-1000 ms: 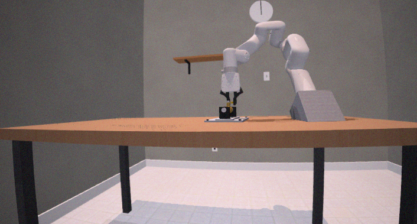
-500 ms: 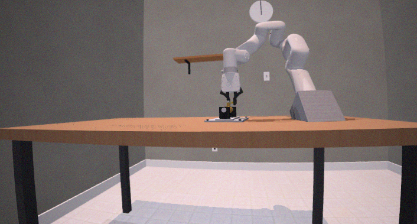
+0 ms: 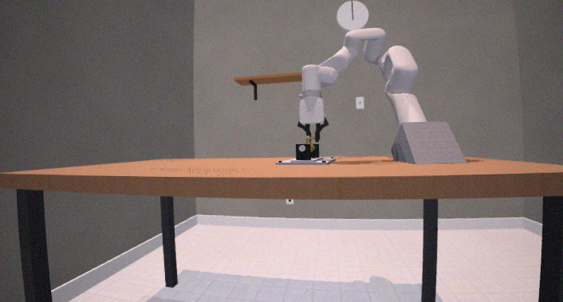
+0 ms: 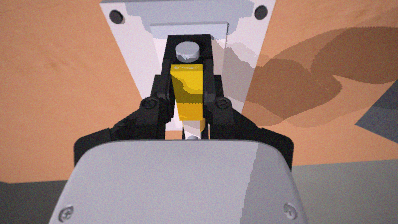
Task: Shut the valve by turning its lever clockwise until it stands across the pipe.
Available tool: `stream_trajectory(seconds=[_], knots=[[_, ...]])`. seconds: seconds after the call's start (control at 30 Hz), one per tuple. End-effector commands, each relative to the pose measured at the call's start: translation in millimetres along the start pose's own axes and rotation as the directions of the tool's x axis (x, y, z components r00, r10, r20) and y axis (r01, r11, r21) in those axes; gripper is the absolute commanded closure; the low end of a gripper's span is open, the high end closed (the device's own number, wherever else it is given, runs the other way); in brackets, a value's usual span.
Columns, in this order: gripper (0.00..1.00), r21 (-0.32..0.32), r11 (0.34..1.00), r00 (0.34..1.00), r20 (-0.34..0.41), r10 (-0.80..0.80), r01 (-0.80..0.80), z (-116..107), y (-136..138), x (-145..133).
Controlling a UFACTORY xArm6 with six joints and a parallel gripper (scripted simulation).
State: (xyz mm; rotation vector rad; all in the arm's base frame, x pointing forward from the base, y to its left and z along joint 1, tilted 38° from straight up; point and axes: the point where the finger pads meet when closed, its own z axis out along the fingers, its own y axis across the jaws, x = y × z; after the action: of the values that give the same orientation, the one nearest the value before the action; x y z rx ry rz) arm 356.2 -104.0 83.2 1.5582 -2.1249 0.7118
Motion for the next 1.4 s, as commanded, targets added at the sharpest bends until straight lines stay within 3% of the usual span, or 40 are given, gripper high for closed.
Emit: stream_trajectory(seconds=[0.0,1.37], knots=[[1.00,-0.002,1.000,1.000,-0.001,0.015,-0.015,0,2,0],[1.00,-0.002,0.966,0.966,-0.001,0.259,-0.259,0,24,-3]])
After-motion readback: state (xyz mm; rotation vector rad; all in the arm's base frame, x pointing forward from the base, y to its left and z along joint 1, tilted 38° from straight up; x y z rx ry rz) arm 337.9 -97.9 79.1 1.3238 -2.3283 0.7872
